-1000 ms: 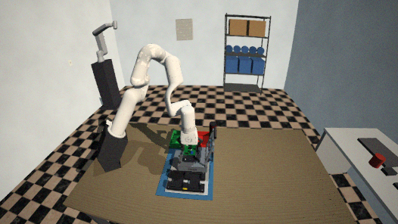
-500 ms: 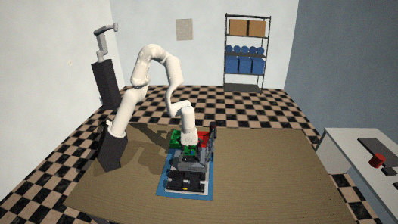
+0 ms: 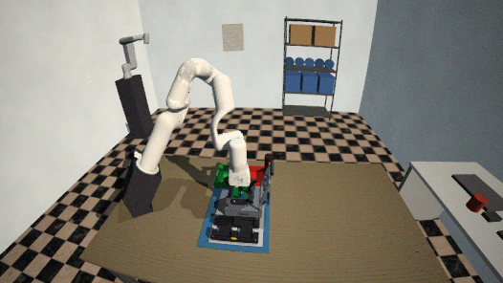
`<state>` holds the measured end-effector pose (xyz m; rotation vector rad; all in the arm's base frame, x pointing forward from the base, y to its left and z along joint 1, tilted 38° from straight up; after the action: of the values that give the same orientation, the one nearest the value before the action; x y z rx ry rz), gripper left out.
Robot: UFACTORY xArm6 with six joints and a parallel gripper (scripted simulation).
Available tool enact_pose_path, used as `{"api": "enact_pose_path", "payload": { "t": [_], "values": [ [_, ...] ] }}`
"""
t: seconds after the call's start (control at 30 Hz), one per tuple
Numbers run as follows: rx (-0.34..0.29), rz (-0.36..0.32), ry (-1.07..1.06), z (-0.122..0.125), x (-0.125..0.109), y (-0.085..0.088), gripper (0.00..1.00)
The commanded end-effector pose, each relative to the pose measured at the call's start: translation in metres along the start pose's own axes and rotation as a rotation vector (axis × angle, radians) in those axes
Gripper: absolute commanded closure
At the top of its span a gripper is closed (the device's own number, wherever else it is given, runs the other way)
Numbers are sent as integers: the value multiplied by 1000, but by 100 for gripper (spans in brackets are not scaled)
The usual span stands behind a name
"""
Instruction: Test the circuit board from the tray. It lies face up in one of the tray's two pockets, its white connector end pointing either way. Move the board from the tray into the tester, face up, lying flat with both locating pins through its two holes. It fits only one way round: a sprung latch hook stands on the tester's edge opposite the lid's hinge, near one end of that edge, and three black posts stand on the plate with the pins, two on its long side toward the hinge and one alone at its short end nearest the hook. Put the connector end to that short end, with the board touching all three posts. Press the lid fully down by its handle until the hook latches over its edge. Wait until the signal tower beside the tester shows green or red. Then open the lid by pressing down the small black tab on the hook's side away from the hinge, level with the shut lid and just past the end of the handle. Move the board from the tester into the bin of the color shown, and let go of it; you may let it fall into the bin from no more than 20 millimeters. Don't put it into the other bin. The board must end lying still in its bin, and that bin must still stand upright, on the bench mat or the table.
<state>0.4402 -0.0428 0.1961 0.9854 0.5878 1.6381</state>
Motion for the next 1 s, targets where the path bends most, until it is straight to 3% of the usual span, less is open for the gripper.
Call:
{"api": "enact_pose_path", "payload": {
  "t": [0.0,0.4,0.97],
  "values": [
    [-5,0,1,2,0,-5,21],
    [-5,0,1,2,0,-21,21],
    [-5,0,1,2,0,-23,21]
  ]
}}
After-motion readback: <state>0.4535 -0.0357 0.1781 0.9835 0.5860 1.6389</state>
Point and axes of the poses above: the point where the finger pads meet when closed, its own y axis back along the fingers, its own z axis across the jaws, x = y × z, the point moved 6 cm from there along y, back along the fingers, and after that the axes turned 4 degrees about y, right-handed, at the moved point
